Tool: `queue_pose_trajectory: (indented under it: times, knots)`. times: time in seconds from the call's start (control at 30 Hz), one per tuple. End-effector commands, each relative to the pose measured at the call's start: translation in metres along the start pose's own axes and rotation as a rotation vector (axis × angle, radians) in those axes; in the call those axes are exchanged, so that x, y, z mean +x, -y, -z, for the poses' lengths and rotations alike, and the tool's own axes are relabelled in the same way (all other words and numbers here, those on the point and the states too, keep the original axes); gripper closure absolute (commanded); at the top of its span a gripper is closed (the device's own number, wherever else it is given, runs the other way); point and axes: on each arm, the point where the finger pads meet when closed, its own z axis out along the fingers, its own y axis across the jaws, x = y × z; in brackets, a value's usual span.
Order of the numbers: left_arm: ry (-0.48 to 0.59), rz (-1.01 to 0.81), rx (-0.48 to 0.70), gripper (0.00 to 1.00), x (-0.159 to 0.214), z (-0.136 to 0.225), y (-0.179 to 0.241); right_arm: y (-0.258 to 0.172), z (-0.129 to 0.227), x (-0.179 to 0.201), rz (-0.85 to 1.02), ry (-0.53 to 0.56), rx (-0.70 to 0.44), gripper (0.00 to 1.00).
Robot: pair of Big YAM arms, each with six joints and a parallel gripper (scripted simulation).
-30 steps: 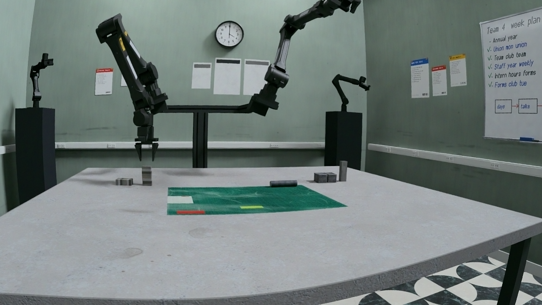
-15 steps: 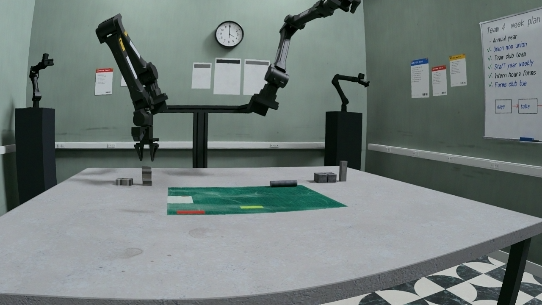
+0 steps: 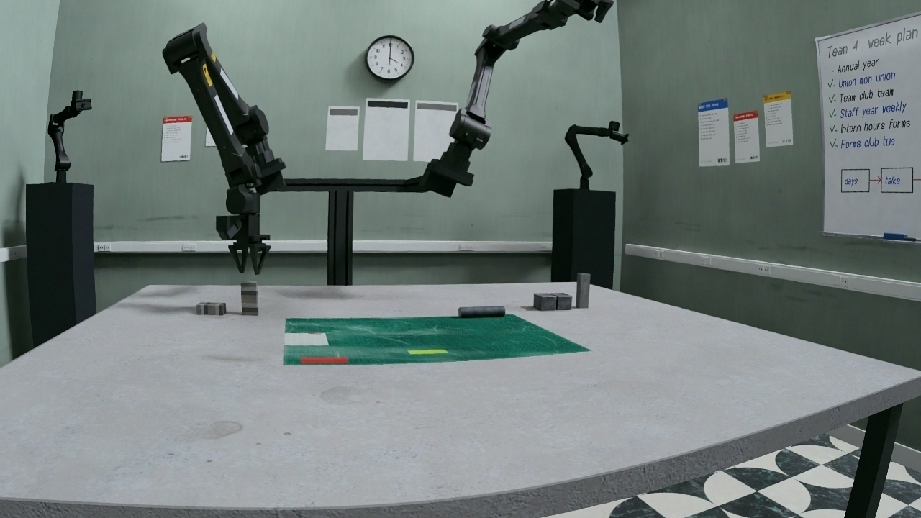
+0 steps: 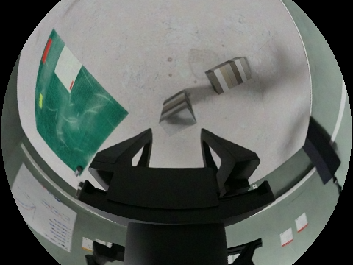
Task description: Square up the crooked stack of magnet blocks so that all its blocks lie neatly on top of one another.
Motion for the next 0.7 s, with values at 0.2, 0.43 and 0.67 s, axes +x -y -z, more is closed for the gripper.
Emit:
queue_pose_trajectory:
  times: [0.2,0.43,0.67]
  knots:
    - [0.055,-0.012,0.015,0.00,-0.0244,0.0030,0.0088,0.0041,0.0062,0.0108,-0.175,-0.008,0.008,0.39]
    - [0.055,-0.012,0.015,0.00,-0.0244,0.0030,0.0088,0.0054,0.0082,0.0135,-0.350,-0.010,0.012,0.39]
    - [0.055,-0.012,0.015,0.00,-0.0244,0.0030,0.0088,0.0042,0.0082,0.0102,-0.494,-0.001,0.008,0.39]
